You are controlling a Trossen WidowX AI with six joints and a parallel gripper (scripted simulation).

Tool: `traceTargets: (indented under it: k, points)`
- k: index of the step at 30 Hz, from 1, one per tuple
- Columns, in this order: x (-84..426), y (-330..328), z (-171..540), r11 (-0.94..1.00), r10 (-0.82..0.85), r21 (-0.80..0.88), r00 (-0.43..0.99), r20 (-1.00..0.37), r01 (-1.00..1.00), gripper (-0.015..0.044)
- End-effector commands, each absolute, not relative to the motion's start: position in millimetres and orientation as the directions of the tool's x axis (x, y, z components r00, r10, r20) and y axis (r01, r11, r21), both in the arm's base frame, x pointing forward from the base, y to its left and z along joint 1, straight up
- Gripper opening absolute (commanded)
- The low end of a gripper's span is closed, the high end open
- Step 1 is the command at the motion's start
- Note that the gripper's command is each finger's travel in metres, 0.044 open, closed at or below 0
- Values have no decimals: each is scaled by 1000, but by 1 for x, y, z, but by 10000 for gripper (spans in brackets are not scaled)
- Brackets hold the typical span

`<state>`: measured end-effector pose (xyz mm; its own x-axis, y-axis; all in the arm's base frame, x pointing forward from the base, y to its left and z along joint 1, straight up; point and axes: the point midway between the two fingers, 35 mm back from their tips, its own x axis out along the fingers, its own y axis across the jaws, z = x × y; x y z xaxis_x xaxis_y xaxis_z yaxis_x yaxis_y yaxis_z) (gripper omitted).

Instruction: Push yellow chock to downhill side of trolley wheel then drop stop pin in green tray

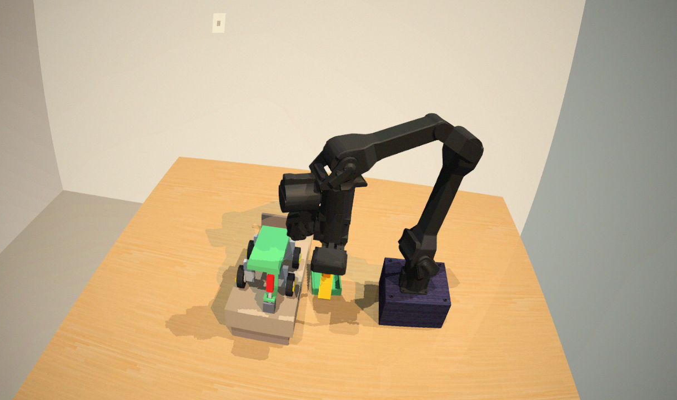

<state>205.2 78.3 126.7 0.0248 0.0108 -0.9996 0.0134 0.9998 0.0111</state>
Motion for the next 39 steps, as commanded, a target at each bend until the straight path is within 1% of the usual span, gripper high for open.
traceTargets:
  k: [1, 39]
  points:
    - [207, 64, 125, 1000, 7, 7, 19, -1000, 11, 0]
    - [233, -66, 117, 1000, -6, -6, 21, -1000, 12, 0]
